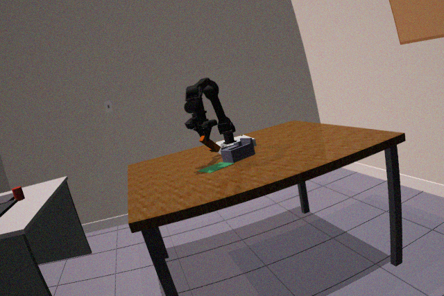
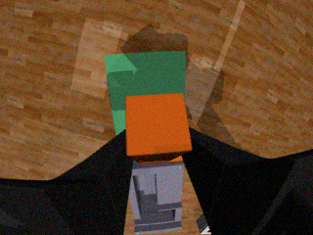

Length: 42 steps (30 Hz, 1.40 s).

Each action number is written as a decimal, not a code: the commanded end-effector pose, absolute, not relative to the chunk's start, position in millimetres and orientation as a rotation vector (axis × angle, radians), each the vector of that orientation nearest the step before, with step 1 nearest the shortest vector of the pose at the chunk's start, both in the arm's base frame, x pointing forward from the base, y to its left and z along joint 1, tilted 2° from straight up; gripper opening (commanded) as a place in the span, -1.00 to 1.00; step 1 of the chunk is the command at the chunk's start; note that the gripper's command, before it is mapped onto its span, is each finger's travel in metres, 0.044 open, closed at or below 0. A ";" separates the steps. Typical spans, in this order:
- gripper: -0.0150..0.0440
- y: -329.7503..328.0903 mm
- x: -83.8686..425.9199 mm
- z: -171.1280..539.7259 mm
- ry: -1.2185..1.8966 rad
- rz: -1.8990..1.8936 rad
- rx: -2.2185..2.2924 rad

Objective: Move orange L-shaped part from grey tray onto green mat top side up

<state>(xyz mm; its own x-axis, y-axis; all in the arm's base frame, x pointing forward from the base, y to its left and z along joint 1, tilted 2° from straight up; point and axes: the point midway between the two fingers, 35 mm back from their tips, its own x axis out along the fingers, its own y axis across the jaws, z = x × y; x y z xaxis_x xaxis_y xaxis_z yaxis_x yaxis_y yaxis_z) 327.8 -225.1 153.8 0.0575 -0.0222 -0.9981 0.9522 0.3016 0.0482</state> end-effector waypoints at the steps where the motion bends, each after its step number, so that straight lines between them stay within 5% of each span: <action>1: -0.49 -225.2 328.5 147.8 1.276 -0.953 0.985; 42: -0.49 -226.3 332.1 84.5 1.276 -0.953 0.985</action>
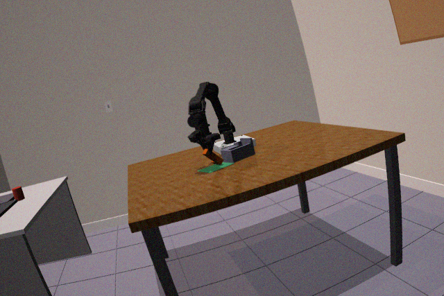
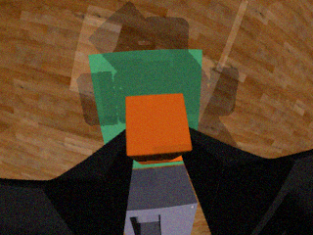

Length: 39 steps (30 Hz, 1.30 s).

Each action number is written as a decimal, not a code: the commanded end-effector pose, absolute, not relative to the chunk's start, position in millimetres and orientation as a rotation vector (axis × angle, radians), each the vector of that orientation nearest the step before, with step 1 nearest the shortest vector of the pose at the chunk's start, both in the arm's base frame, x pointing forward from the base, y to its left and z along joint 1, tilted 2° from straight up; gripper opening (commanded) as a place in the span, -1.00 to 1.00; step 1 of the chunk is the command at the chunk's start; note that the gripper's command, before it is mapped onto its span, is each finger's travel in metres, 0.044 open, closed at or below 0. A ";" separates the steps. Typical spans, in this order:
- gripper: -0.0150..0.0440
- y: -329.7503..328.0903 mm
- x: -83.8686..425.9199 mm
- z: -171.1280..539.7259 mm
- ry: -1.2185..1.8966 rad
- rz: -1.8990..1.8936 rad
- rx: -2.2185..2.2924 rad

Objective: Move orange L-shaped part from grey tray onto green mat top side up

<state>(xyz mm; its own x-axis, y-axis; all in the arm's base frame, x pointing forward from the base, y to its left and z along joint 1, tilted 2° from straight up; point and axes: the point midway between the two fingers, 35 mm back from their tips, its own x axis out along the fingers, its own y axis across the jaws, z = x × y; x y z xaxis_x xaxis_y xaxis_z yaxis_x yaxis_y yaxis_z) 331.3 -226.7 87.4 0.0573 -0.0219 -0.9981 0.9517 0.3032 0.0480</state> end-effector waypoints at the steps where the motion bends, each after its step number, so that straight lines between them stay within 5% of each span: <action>1: -0.49 -226.3 332.1 84.5 1.276 -0.953 0.985; 10: -0.49 -226.7 331.4 84.6 1.278 -0.957 0.984; 25: 0.84 -227.8 332.2 125.0 1.277 -0.955 0.985; 39: 0.86 -225.9 328.5 165.8 1.266 -0.957 0.984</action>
